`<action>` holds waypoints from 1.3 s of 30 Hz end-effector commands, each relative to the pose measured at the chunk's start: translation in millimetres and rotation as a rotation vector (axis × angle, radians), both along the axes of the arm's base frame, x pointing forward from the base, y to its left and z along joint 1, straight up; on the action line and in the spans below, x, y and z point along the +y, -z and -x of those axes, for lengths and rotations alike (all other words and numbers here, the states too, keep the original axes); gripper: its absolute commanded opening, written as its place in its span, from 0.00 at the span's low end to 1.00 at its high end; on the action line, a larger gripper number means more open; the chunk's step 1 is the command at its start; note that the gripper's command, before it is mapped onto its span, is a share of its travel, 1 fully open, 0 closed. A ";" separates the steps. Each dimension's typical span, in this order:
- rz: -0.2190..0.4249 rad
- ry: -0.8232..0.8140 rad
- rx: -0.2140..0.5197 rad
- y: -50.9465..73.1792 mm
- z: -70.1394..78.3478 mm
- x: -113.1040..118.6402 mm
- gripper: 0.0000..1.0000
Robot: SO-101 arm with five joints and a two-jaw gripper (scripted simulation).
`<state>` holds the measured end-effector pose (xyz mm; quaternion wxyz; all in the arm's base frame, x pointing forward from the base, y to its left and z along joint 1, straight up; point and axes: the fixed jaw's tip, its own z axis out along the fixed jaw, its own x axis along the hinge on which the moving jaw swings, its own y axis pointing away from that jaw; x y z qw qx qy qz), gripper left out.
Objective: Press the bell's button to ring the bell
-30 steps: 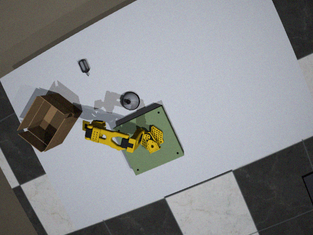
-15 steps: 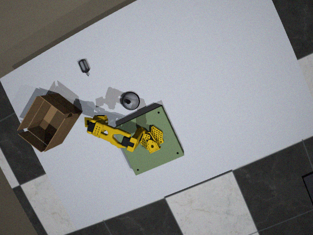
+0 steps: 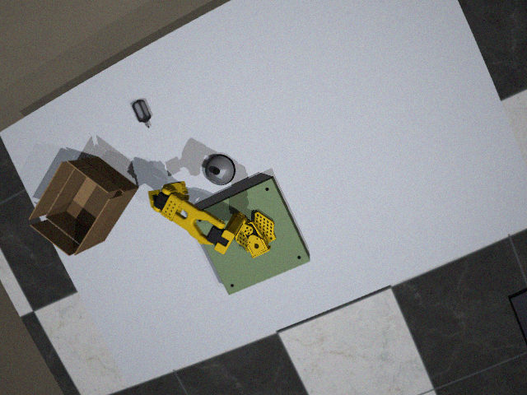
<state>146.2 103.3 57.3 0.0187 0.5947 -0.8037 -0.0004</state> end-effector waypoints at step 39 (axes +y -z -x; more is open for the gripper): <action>-0.027 -0.382 -0.026 15.6 -20.7 -73.8 0.00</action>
